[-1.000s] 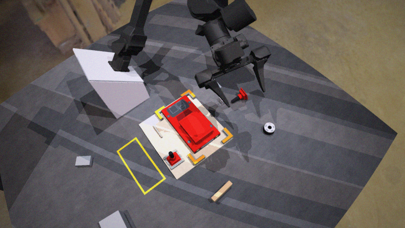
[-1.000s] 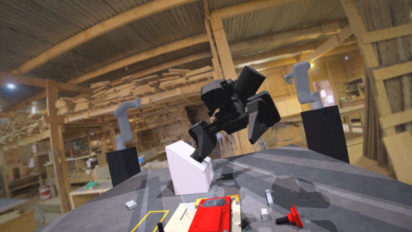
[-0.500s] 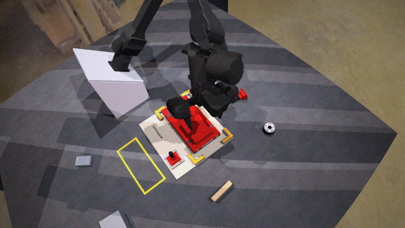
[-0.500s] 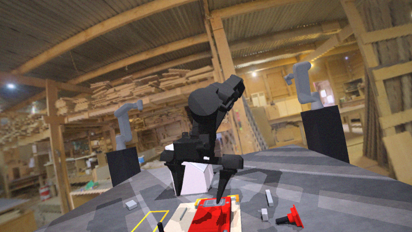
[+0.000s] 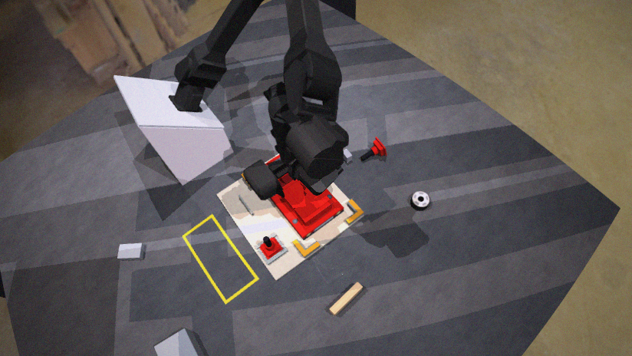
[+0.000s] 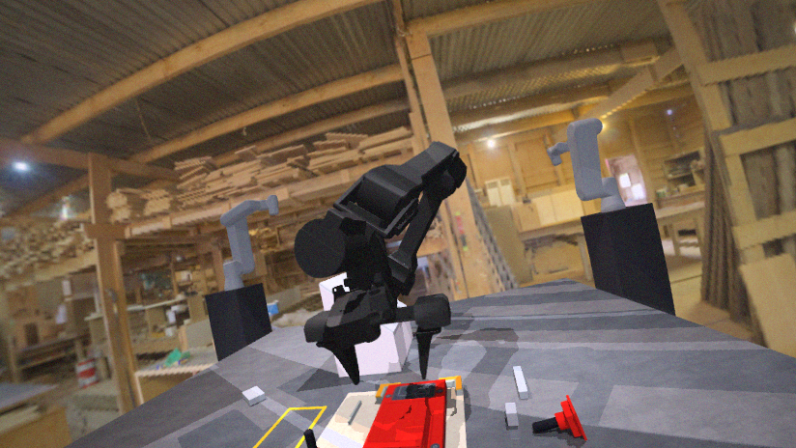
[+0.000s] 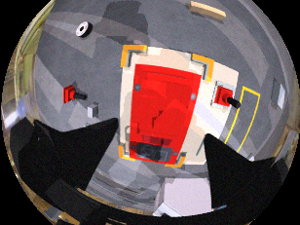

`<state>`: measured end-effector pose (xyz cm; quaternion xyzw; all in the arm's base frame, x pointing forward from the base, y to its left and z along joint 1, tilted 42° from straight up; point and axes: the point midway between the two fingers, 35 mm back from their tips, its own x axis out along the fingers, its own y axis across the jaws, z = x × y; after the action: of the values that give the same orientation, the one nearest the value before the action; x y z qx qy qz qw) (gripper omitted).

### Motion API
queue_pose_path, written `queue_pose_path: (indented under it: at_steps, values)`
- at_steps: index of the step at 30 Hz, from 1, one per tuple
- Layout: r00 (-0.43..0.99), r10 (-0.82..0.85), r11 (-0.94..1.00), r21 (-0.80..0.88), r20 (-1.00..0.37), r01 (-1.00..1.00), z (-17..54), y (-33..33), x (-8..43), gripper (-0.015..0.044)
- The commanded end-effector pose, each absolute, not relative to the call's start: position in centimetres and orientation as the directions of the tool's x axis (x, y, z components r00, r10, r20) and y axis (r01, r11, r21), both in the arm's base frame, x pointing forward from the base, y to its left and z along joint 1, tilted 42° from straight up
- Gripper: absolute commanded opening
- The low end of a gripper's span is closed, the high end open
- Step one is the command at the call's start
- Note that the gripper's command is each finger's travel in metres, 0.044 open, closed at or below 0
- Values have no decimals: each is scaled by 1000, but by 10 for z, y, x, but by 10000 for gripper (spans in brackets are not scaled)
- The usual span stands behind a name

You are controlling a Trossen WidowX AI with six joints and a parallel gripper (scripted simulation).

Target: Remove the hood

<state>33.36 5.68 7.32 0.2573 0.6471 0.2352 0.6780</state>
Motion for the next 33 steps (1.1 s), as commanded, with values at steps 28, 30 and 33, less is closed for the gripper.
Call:
queue_pose_path:
  at_steps: [28,30,33]
  values:
    - [39,662,749,663,-749,11,52,74,334,440]
    - [39,662,749,663,-748,11,51,76,334,440]
    - [39,662,749,663,-748,11,49,78,335,440]
